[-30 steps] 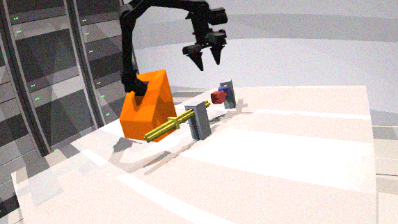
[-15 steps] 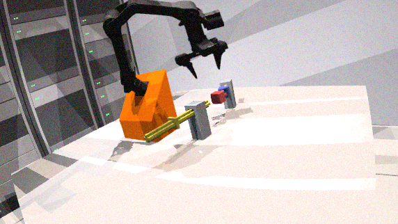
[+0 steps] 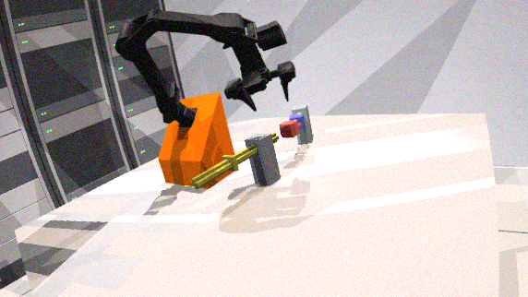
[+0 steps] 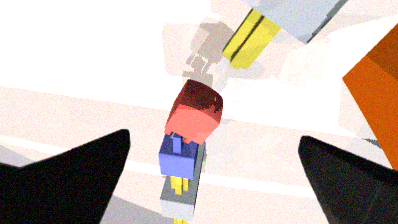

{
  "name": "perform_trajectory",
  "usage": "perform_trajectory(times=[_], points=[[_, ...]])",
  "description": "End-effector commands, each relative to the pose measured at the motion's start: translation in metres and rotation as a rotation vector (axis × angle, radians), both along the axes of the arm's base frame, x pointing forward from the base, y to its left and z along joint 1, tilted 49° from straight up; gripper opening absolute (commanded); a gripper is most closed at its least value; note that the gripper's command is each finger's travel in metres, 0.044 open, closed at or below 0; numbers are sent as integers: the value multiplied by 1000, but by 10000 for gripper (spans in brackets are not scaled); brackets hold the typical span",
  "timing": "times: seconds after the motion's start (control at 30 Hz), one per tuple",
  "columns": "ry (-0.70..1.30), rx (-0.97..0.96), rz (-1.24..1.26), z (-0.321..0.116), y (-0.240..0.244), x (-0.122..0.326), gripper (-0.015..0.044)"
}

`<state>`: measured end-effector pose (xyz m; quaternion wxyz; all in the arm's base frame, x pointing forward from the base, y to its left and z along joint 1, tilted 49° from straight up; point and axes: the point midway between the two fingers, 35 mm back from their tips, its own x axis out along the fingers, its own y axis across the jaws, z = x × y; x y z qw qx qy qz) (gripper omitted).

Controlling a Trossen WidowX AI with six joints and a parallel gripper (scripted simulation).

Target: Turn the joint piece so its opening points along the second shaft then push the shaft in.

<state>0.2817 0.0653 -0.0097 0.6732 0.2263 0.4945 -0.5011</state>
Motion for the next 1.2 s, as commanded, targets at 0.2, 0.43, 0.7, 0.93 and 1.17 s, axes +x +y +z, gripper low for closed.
perform_trajectory(times=[0.2,0.43,0.7,0.93,1.17], points=[[-153,104,-261,5,-20,-6,440],[-240,162,-409,8,-31,-8,440],[-235,155,-388,10,-33,-7,440],[-176,80,-178,31,-54,0,440],[-94,-5,28,54,-77,4,440]])
